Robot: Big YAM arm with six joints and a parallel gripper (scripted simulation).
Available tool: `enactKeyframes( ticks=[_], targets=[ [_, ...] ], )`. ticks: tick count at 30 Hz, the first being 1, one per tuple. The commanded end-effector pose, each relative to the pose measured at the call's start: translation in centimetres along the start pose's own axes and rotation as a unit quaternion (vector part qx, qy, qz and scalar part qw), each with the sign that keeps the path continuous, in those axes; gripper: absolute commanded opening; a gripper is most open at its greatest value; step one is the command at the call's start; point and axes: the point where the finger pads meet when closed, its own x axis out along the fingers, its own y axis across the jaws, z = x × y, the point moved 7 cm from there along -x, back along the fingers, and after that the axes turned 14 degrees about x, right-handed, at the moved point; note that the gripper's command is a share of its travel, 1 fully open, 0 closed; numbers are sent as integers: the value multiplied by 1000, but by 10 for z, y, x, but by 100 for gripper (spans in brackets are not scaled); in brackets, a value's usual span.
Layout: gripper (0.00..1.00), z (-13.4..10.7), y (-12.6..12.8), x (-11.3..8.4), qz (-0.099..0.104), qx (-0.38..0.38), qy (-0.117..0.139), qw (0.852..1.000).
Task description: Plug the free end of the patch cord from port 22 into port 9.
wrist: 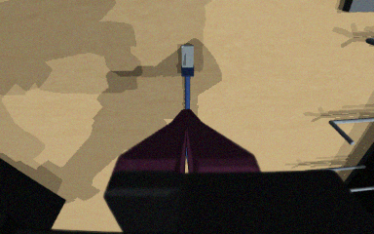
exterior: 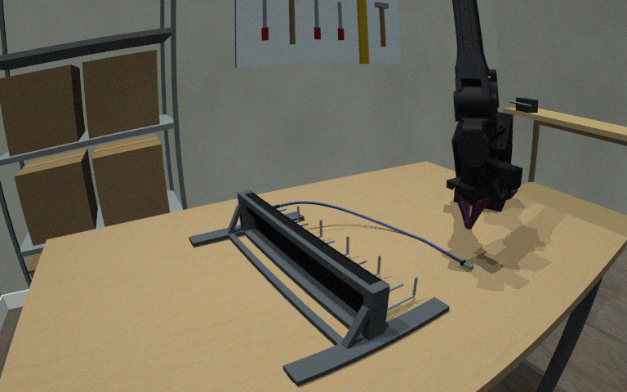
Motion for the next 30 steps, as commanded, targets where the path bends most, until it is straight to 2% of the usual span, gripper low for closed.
enactKeyframes(
  ticks=[1,4,8,15,17,18,20,30],
  targets=[
    [0,3,-6,-7,-12,-1,-10,1000],
    [0,4,-8,-8,-19,10,-14,1000],
    [0,5,-15,-11,-62,79,-40,994],
    [0,10,-24,-19,-112,169,-86,975],
    [0,10,-24,-19,-112,169,-86,975],
    [0,11,-27,-22,-128,200,-103,966],
    [0,12,-30,-25,-140,224,-117,957],
    [0,12,-43,-40,-188,340,-189,902]
  ],
)
